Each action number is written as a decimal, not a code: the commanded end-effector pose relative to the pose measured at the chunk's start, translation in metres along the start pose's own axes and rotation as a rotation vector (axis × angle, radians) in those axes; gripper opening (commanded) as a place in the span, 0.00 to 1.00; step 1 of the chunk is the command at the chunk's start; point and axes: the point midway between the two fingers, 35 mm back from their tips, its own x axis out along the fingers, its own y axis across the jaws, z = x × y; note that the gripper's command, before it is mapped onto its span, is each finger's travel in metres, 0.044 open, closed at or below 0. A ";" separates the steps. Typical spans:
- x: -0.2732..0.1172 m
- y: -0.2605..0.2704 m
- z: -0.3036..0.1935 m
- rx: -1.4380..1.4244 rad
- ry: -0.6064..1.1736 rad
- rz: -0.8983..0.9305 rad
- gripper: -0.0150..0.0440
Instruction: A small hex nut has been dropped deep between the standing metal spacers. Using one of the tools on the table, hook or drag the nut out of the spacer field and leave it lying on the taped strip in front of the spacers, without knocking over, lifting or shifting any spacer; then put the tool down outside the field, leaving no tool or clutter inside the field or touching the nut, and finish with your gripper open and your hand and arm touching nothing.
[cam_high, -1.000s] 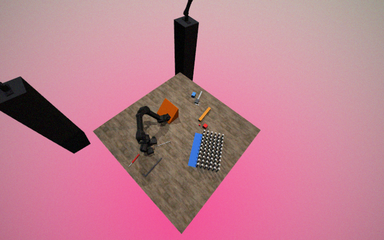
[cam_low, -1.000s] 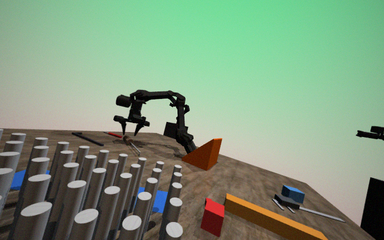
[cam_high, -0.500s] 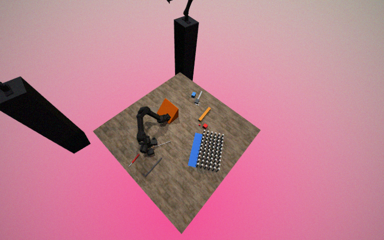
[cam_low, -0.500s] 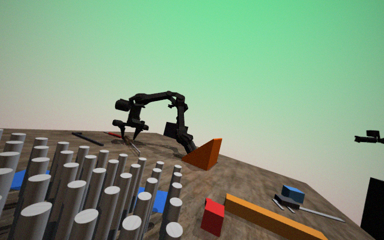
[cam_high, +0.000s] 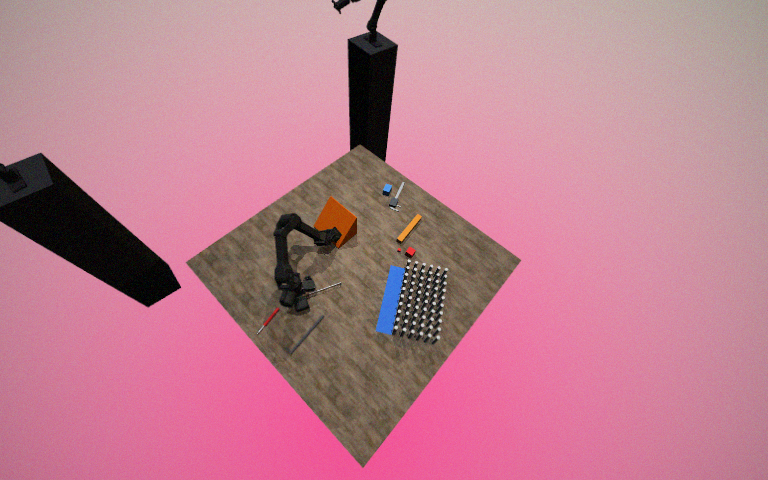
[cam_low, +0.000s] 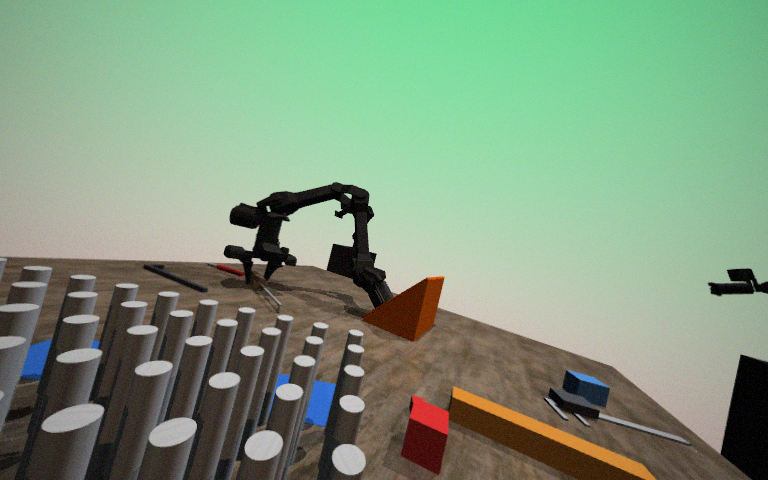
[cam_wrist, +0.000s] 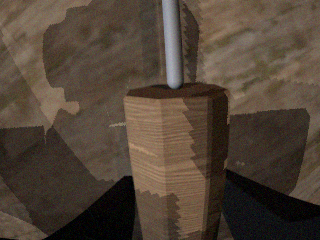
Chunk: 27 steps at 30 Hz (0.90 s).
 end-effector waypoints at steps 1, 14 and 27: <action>0.001 -0.001 0.001 -0.007 -0.003 -0.003 0.51; -0.040 -0.002 0.001 -0.001 -0.007 0.000 0.25; -0.058 0.000 0.000 0.051 -0.007 0.001 0.25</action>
